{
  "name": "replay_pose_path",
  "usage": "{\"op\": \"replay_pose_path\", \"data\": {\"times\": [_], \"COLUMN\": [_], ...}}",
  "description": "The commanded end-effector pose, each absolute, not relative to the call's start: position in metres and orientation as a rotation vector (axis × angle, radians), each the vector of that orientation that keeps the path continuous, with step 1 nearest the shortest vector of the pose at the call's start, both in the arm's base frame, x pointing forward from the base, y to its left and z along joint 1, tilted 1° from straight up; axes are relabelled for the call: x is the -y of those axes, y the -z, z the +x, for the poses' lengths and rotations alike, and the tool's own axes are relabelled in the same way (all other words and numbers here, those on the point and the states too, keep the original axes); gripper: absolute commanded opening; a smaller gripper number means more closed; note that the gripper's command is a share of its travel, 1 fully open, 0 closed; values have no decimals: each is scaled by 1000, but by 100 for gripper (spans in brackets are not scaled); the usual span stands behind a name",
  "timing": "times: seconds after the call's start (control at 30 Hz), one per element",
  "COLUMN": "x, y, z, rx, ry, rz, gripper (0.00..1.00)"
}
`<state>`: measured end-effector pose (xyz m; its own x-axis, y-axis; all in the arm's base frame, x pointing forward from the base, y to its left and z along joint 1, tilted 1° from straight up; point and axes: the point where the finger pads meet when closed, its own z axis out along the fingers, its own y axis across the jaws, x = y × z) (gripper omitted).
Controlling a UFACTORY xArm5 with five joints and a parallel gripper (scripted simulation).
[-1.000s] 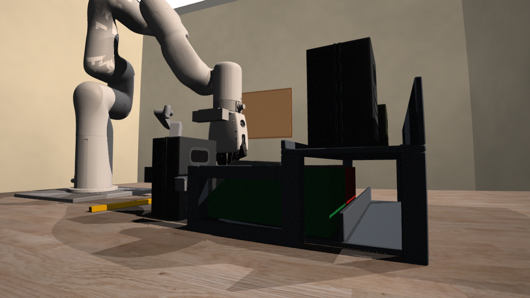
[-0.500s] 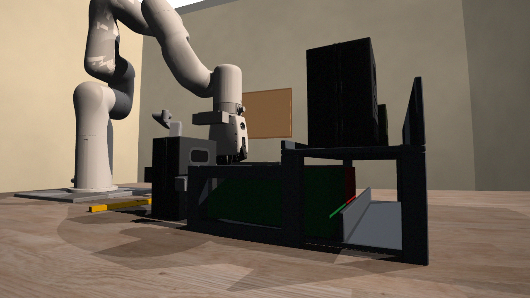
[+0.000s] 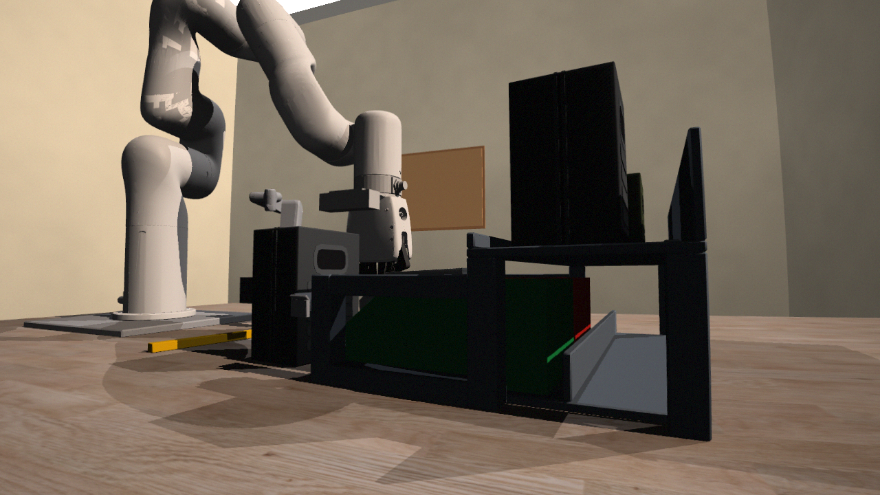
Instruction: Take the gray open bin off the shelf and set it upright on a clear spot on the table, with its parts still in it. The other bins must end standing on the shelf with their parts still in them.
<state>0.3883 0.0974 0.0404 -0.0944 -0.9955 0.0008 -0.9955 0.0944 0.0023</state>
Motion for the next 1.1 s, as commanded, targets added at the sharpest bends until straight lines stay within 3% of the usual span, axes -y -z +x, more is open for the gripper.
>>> {"op": "replay_pose_path", "data": {"times": [0.0, 1.07], "x": [-98, -98], "y": [-40, -32], "z": [389, 389], "rx": [2320, 2320], "ry": [-19, -19], "rz": [2110, 2110], "gripper": [0, 0]}}
